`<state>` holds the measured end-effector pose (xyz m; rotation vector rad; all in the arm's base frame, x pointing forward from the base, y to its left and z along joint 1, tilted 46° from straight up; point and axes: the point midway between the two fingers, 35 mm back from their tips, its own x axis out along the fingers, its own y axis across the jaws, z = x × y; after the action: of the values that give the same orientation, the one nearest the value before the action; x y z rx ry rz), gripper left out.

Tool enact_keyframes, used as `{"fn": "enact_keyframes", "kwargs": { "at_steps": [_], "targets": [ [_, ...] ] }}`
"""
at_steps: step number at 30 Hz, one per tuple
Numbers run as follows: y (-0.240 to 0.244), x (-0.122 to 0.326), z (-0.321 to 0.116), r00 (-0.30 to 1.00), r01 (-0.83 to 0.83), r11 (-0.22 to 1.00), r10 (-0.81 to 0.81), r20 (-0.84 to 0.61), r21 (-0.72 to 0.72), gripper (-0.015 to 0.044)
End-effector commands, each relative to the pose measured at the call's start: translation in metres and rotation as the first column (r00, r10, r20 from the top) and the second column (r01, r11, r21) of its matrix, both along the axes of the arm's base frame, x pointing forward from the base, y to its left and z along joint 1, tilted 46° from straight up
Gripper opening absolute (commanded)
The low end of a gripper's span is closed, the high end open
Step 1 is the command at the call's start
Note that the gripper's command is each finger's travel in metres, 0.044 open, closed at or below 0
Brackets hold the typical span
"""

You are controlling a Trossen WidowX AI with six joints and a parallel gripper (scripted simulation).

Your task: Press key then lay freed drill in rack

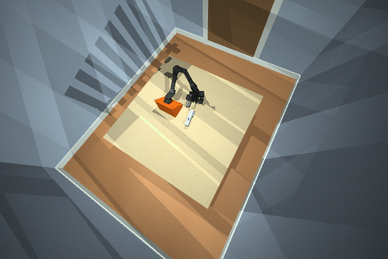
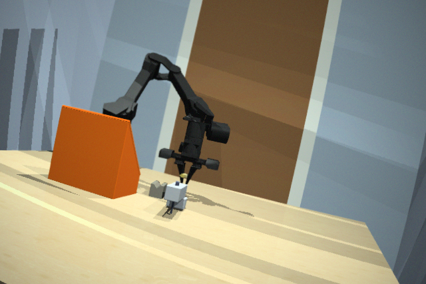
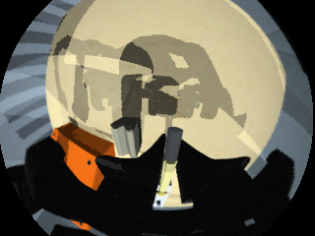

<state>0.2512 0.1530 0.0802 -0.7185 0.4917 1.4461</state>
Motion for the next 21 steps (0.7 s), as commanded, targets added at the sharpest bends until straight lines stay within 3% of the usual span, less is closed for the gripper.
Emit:
{"fn": "enact_keyframes", "kwargs": {
  "at_steps": [1,21],
  "targets": [
    [0.000,0.000,0.003,1.000,-0.005,1.000,0.005,0.009,0.004,0.0000],
    [0.000,-0.017,0.006,1.000,-0.005,1.000,0.005,0.008,0.004,0.0000]
  ]
}}
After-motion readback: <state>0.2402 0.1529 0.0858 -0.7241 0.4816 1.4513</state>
